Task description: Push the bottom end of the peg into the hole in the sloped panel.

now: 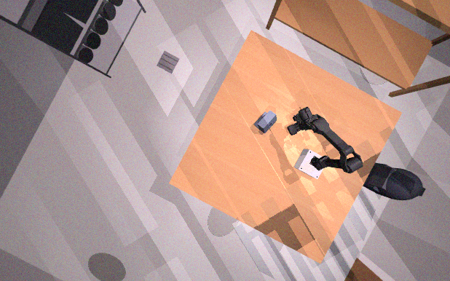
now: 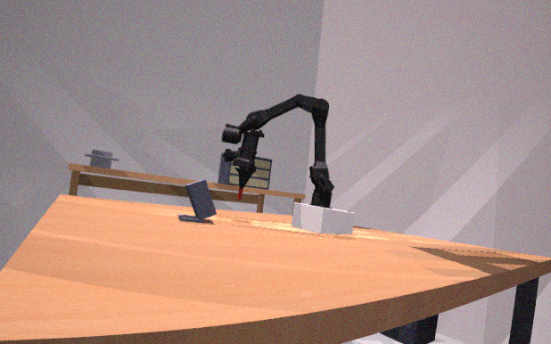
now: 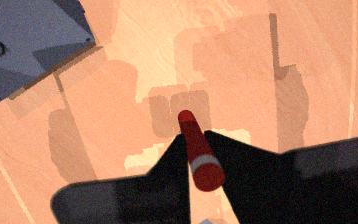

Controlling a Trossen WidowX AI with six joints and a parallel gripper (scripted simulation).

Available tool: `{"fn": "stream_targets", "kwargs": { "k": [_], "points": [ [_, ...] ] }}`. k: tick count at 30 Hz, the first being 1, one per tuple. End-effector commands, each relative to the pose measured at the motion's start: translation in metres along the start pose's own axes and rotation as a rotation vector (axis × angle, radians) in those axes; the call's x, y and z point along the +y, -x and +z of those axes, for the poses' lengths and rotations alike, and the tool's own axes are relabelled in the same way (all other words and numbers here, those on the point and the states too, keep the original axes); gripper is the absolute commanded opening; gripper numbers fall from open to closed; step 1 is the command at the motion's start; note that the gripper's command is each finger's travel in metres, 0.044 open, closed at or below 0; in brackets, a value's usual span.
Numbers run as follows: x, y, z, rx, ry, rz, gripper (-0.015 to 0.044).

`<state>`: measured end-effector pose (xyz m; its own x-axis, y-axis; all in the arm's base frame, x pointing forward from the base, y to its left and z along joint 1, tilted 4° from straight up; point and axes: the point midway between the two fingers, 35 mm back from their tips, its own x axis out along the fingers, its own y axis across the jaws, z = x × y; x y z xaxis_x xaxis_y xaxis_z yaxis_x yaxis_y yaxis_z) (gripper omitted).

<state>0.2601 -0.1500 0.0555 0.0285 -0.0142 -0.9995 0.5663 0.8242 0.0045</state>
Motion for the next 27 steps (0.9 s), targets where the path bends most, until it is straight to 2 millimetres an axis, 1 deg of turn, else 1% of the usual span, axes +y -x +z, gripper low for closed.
{"fn": "stream_targets", "kwargs": {
  "k": [1,27],
  "points": [
    [0.002,-0.001,0.0,-0.023,-0.005,-0.002,0.0],
    [0.018,-0.005,-0.001,-0.151,-0.023,0.011,0.0]
  ]
}}
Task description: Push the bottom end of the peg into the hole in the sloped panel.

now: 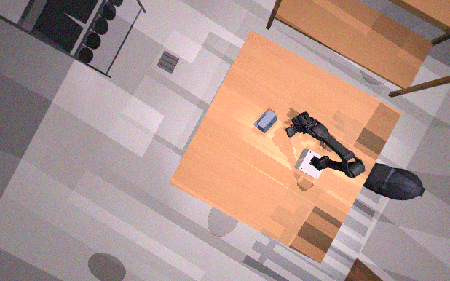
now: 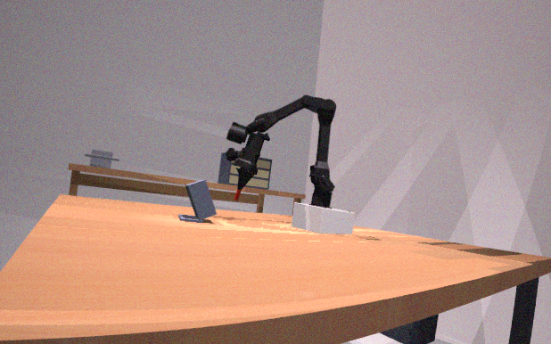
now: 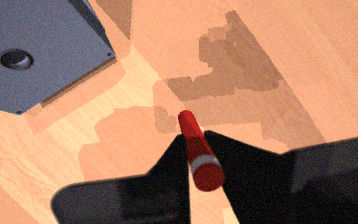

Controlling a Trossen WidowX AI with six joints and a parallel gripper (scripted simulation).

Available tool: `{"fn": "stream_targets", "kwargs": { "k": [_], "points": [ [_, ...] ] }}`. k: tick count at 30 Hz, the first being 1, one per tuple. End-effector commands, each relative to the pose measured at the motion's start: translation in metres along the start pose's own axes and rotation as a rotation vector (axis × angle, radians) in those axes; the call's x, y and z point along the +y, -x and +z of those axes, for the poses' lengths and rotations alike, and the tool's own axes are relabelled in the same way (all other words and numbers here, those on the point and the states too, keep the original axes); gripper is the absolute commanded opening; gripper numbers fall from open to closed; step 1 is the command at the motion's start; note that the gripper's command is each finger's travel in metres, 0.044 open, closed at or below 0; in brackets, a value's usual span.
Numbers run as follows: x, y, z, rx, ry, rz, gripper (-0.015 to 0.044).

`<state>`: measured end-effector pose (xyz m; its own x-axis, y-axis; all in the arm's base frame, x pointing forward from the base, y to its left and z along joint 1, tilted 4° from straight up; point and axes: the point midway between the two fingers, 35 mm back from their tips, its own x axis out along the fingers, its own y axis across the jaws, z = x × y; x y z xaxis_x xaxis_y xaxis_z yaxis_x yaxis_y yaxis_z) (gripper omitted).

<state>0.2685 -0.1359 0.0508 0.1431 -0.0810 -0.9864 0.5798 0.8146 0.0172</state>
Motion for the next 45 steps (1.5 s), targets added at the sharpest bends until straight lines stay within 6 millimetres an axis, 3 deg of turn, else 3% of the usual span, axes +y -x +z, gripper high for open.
{"fn": "stream_targets", "kwargs": {
  "k": [1,45],
  "points": [
    [0.002,0.0,0.0,-0.023,-0.006,0.0,0.0],
    [0.028,-0.003,-0.008,-0.233,-0.042,0.062,0.0]
  ]
}}
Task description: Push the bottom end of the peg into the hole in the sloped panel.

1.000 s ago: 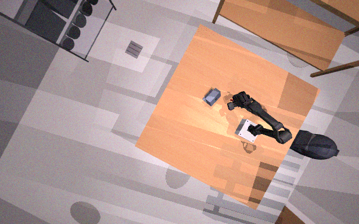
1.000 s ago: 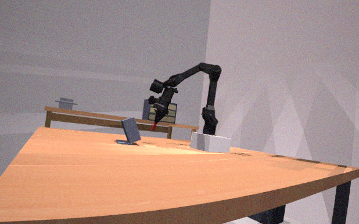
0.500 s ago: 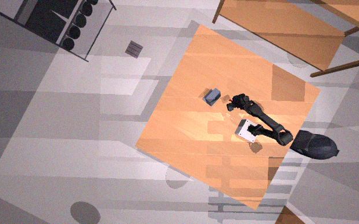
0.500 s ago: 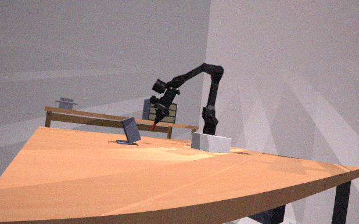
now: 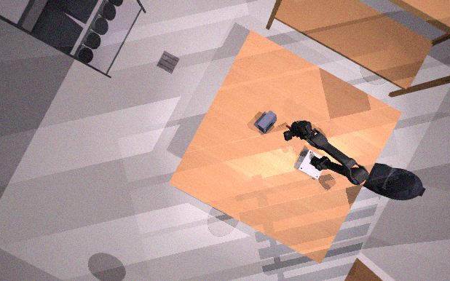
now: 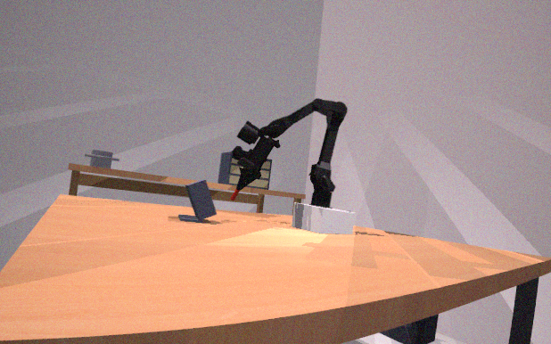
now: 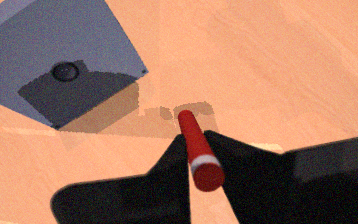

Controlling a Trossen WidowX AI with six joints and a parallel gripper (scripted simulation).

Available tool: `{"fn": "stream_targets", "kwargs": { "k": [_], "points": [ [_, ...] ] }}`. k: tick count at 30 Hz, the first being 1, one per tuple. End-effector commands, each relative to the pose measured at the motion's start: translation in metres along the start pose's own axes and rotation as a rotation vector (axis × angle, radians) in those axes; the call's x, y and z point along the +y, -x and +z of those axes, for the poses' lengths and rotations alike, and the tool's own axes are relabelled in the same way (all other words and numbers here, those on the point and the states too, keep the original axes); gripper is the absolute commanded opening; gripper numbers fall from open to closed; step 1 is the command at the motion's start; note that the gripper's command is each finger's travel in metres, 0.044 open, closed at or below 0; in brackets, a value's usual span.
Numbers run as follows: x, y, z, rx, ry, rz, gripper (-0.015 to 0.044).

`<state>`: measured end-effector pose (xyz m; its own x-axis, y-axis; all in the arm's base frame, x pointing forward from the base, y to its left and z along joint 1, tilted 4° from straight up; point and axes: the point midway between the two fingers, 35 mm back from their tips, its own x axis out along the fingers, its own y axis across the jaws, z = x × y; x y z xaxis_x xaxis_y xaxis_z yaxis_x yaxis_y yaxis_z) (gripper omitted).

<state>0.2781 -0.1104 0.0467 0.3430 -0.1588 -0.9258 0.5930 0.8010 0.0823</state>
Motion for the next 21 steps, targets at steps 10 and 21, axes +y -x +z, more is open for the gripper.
{"fn": "stream_targets", "kwargs": {
  "k": [10,21],
  "points": [
    [0.007,0.001,-0.003,-0.064,-0.016,0.024,0.0],
    [0.013,0.001,-0.006,-0.113,-0.027,0.048,0.0]
  ]
}}
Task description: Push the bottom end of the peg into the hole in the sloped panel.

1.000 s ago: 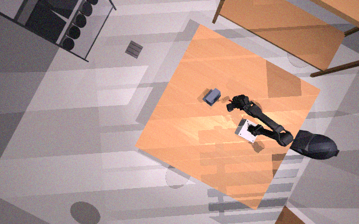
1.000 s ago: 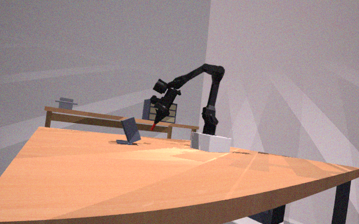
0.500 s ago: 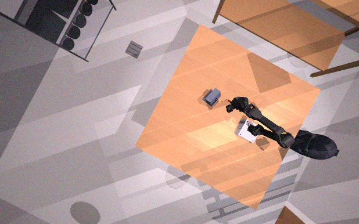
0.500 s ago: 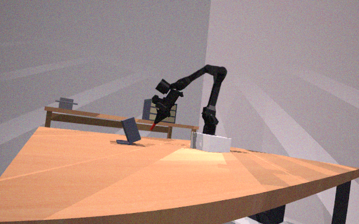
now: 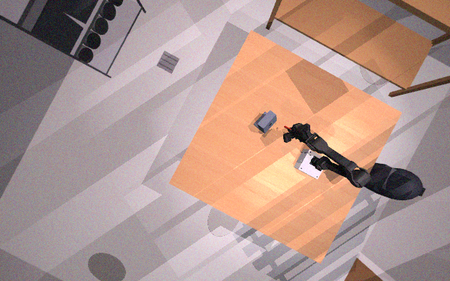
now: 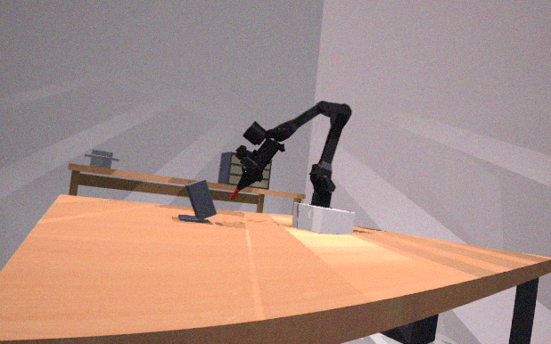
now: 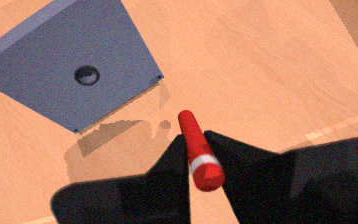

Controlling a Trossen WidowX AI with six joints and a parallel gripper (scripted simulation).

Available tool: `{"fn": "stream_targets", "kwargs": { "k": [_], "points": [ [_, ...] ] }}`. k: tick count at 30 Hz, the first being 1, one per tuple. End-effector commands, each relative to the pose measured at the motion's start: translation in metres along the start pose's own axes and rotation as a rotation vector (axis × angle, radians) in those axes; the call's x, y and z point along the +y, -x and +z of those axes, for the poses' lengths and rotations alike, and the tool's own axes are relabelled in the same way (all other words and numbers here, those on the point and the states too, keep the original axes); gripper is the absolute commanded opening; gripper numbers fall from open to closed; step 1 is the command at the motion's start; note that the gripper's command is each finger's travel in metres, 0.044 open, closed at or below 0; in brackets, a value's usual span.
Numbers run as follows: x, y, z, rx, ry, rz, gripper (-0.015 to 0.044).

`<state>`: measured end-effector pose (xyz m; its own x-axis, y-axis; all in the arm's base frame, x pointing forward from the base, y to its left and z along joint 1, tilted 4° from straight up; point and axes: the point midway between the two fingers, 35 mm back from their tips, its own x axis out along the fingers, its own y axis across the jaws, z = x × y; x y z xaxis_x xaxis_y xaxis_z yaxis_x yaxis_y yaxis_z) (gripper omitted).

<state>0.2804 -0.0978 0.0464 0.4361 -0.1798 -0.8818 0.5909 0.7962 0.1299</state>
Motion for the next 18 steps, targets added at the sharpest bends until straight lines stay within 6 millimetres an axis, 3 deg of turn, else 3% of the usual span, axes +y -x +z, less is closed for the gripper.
{"fn": "stream_targets", "kwargs": {
  "k": [1,18],
  "points": [
    [0.0019,0.0006,-0.001,-0.022,-0.007,0.008,0.0],
    [0.0104,0.0027,-0.0066,-0.096,-0.027,0.051,0.0]
  ]
}}
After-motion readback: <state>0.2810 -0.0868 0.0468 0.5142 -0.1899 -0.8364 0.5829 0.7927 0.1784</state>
